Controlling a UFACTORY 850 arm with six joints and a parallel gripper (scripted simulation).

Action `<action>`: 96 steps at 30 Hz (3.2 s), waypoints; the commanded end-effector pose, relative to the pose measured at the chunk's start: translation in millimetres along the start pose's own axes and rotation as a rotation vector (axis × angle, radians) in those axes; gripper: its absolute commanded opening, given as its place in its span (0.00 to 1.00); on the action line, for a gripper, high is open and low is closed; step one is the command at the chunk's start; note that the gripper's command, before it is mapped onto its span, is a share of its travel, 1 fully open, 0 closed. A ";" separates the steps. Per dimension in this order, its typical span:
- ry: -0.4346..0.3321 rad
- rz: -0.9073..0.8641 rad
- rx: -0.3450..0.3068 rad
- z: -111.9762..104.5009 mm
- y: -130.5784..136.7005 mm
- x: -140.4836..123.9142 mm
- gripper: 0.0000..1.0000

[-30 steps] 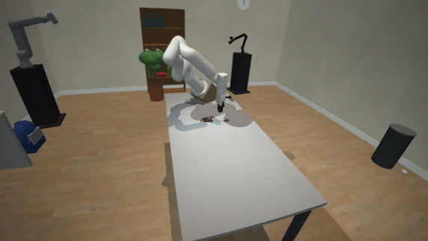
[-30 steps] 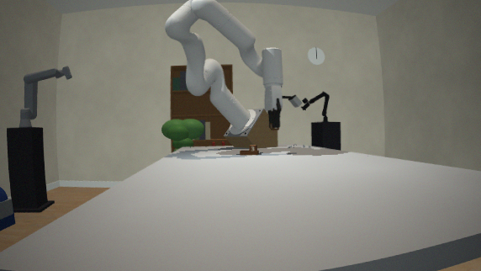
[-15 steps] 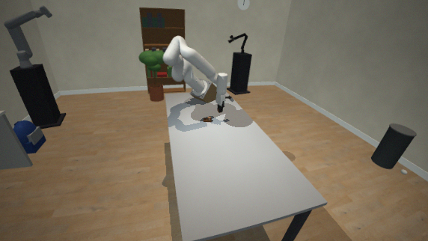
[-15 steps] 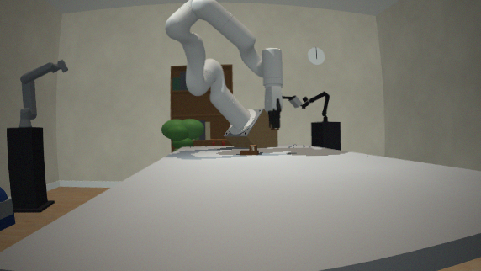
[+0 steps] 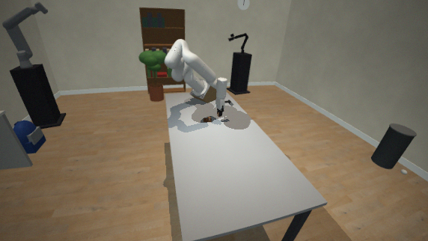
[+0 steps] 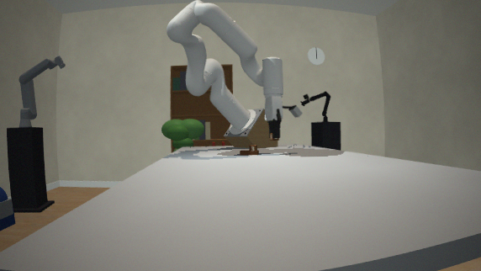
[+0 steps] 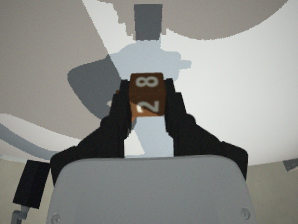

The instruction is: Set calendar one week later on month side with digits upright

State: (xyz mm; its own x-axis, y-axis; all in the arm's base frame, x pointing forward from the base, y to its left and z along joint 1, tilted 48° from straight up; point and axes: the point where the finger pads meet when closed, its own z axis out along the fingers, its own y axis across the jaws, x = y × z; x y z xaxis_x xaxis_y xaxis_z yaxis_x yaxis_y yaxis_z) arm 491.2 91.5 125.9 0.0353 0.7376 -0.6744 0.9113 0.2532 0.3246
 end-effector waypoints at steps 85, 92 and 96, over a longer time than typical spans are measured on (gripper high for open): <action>0.000 0.001 -0.002 54.4 0.3 0.3 0.27; 0.000 0.001 -0.002 54.4 0.3 0.3 0.27; 0.000 0.001 -0.002 54.6 0.3 0.3 0.27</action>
State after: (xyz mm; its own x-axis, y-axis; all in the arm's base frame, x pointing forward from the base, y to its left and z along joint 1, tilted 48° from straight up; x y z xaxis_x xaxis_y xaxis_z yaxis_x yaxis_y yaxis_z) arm 513.6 57.1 89.3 0.0359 0.7375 -0.6744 0.9111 0.2531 0.3253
